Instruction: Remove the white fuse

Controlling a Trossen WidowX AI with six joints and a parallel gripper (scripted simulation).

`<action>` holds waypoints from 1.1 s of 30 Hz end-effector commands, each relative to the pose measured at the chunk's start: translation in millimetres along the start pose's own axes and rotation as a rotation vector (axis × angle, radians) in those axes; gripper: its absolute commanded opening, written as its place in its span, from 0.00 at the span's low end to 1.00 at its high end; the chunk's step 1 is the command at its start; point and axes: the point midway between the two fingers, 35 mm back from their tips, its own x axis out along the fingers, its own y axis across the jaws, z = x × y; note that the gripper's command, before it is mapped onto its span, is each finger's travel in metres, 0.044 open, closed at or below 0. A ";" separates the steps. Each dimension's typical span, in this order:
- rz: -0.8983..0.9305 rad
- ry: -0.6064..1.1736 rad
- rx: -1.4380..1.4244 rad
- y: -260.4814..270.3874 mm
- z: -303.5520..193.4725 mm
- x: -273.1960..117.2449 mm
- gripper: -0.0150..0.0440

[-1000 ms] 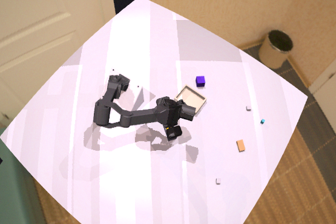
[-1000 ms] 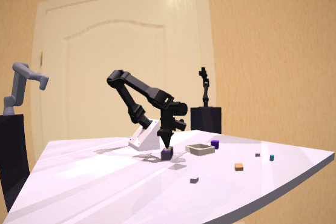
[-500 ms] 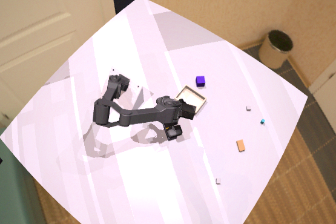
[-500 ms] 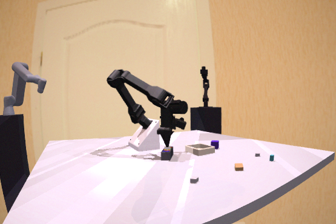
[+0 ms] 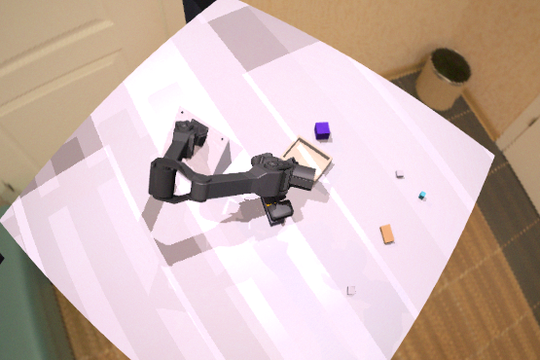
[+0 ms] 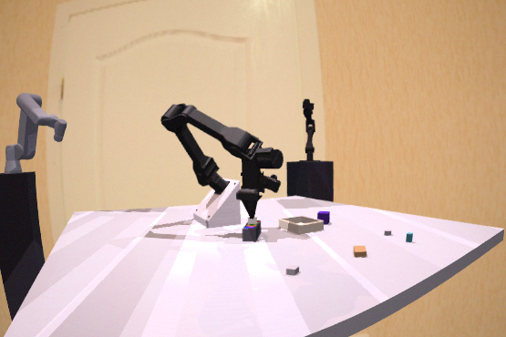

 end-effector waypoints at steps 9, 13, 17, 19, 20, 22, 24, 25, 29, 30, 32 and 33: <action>0.001 -0.003 0.004 0.1 0.6 -6.6 0.25; 0.001 -0.003 0.004 0.1 0.6 -8.6 0.25; 0.001 -0.003 0.004 0.2 0.5 -10.6 0.25; 0.000 -0.003 0.004 0.2 0.4 -11.6 0.25; 0.000 -0.003 0.003 0.2 0.4 -12.1 0.25; 0.000 -0.003 0.003 0.2 0.4 -13.1 0.25; 0.000 -0.003 0.003 0.3 0.3 -14.1 0.25; 0.000 -0.003 0.003 0.3 0.3 -14.6 0.25; 0.000 -0.003 0.003 0.3 0.4 -17.6 0.25; 0.000 -0.003 0.003 0.2 0.4 -19.2 0.25; 0.000 -0.003 0.003 0.2 0.5 -22.5 0.25; 0.000 -0.003 0.003 0.2 0.5 -24.1 0.25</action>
